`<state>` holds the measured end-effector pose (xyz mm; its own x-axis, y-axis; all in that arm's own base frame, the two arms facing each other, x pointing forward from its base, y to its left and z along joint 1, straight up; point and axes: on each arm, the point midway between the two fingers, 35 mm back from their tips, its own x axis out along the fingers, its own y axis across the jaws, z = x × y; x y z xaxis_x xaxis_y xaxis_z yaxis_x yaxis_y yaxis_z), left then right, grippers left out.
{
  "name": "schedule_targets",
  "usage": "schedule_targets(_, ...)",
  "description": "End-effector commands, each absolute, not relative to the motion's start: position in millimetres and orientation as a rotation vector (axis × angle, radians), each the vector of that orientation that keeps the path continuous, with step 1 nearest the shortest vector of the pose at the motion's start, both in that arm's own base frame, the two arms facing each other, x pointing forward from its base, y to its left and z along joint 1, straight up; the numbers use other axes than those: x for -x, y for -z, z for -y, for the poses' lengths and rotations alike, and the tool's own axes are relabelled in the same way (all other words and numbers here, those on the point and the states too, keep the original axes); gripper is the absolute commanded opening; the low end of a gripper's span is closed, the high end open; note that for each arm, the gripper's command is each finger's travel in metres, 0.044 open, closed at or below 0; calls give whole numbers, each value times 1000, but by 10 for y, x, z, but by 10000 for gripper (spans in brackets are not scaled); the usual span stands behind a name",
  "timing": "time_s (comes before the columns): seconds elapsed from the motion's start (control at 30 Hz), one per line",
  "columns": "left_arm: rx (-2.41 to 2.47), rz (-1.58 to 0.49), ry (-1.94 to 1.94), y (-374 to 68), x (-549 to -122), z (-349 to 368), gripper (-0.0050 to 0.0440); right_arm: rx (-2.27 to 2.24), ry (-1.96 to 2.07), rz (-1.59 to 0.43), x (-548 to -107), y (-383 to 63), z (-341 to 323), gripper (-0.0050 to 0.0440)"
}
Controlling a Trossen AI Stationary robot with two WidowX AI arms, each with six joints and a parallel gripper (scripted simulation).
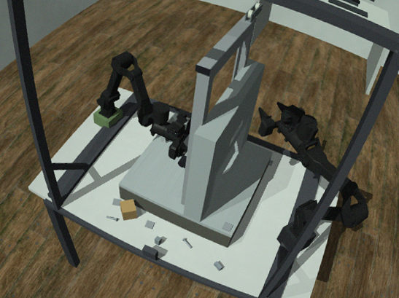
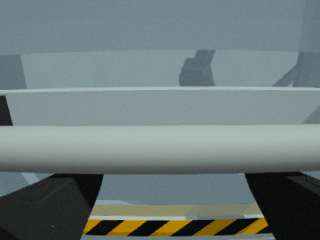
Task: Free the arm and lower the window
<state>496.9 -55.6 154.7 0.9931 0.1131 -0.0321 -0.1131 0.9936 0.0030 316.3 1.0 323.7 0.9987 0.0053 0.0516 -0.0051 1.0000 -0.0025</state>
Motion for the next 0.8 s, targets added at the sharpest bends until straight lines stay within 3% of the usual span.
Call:
schedule_targets(0.0,35,147,-124,-2172,-4987,525,400,5,-7,64,-3140,-3268,-9,400)
schedule_targets(0.77,33,116,-124,-1693,-5027,533,400,5,-7,64,-3140,-3268,-9,400)
